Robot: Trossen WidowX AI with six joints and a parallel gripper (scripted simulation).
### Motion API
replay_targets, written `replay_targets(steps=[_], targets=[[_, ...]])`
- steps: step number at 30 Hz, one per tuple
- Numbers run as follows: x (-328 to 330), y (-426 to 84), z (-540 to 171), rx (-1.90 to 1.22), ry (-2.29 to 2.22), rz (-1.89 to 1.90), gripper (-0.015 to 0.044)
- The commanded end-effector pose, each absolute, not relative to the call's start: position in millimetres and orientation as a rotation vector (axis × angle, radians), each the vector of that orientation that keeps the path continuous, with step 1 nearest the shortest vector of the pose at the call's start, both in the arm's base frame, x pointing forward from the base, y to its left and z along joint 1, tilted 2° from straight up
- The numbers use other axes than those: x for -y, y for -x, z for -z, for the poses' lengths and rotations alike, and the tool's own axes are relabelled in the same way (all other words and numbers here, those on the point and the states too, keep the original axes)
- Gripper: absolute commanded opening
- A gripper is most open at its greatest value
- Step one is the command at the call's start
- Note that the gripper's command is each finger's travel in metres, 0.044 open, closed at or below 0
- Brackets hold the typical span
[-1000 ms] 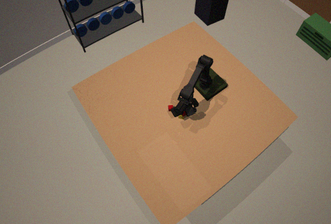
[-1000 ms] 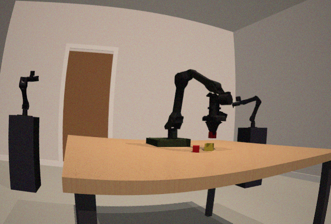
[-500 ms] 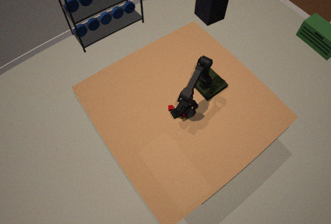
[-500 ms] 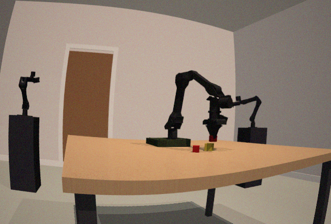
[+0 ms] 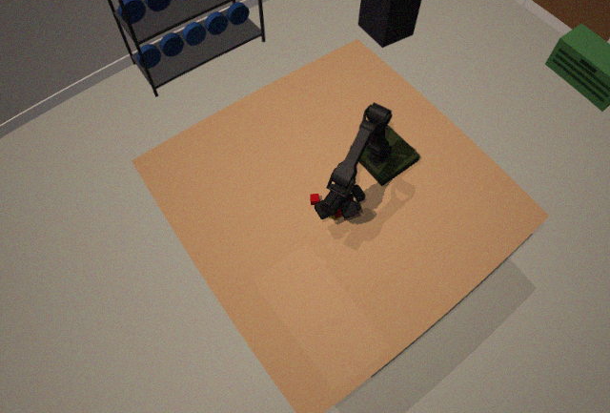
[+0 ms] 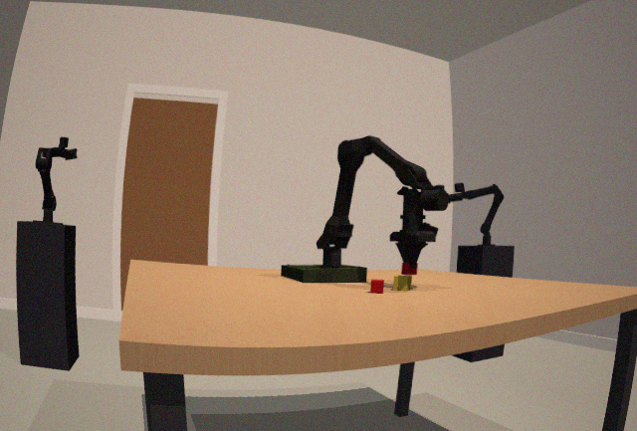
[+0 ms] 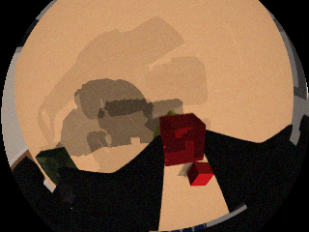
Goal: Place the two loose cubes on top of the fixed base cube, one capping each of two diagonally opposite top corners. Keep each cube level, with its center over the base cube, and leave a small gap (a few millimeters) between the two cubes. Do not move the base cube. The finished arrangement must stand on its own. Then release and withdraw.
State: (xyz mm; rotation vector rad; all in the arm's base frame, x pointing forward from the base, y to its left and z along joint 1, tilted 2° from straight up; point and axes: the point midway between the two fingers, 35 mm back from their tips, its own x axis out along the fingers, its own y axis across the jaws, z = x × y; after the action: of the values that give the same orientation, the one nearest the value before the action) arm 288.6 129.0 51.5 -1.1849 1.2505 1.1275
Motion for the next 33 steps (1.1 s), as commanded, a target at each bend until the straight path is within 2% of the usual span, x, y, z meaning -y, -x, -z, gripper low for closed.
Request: replay_targets(steps=[1, 13, 17, 33], targets=[[-129, -287, -50, -1.253, 1.179, -1.132, 0.0105], [-129, -287, -50, -1.253, 1.179, -1.132, 0.0105], [-129, -287, -50, -1.253, 1.179, -1.132, 0.0205], [-129, -288, -67, -1.252, 1.185, -1.128, 0.0205]])
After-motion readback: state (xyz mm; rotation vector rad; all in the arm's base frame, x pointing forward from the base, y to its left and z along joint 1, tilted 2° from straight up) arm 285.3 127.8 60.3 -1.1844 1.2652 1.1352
